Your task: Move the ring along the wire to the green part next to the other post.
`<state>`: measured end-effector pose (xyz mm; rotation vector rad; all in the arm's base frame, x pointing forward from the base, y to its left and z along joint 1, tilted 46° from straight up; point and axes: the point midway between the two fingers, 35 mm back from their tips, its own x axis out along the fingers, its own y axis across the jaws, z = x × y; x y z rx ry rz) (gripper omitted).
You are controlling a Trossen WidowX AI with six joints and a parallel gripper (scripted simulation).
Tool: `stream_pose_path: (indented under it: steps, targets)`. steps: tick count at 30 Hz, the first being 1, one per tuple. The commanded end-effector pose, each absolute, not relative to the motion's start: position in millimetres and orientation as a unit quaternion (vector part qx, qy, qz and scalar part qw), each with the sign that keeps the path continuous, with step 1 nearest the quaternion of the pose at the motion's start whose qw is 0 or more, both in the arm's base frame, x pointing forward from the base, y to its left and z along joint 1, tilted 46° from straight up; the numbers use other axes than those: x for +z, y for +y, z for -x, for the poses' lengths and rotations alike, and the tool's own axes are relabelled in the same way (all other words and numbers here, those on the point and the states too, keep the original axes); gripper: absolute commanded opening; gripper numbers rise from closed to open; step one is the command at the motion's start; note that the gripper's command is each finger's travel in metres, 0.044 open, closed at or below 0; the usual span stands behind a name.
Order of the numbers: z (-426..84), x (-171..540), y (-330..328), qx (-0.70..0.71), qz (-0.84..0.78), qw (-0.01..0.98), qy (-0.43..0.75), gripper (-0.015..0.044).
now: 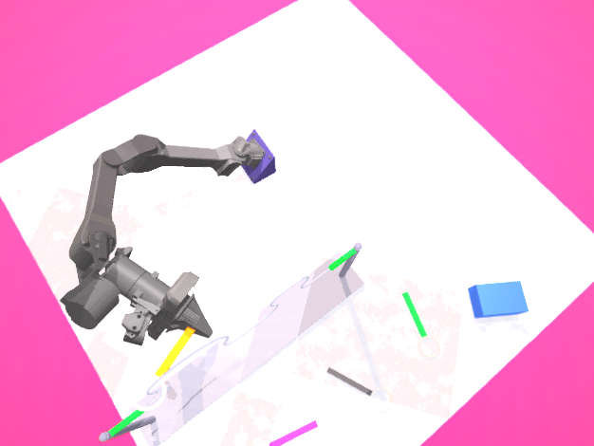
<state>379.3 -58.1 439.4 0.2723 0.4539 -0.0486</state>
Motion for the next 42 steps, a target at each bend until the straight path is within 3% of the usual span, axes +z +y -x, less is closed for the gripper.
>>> stream_pose_path:
  steps: [1,42]
  targets:
    - [-378.9,438.5,-60.6,-0.032,-0.105,0.968,0.225,-0.0150]
    - [-378.6,438.8,-85.1,-0.103,0.168,0.957,0.215,-0.0150]
